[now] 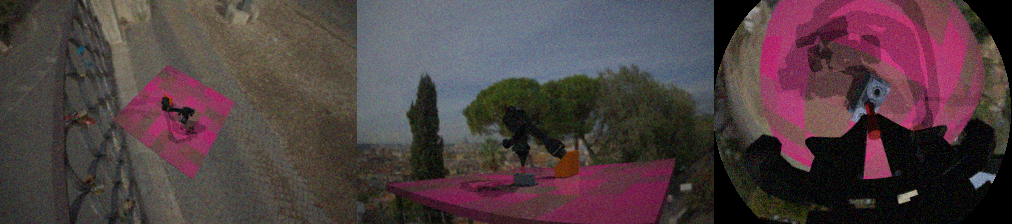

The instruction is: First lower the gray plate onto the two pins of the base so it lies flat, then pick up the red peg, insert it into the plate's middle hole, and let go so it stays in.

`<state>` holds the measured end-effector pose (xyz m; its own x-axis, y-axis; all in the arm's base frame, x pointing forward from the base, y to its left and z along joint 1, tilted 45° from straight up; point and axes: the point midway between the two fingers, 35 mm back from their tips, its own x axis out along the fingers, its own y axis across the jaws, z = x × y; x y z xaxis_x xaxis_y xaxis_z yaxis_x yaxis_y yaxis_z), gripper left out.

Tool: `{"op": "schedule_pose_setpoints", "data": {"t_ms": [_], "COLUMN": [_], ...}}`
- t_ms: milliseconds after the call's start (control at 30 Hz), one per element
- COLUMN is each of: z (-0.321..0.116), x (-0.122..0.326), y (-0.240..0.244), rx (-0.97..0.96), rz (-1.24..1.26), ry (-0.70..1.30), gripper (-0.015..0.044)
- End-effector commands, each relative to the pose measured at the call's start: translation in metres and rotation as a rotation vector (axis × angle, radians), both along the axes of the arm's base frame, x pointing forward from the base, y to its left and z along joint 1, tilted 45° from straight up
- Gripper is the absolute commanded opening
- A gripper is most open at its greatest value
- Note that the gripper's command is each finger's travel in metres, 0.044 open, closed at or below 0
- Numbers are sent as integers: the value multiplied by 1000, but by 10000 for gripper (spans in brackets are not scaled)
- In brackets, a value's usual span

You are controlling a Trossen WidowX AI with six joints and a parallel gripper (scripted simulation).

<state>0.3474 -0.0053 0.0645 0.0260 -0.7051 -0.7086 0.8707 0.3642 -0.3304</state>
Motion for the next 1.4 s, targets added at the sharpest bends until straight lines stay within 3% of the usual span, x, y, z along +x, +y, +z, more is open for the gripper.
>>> {"op": "schedule_pose_setpoints", "data": {"t_ms": [0,1367], "z": [0,0], "x": [0,0], "y": [0,-2], "rx": [0,2], "rz": [-1,-3], "ry": [-1,-5], "gripper": [0,0]}}
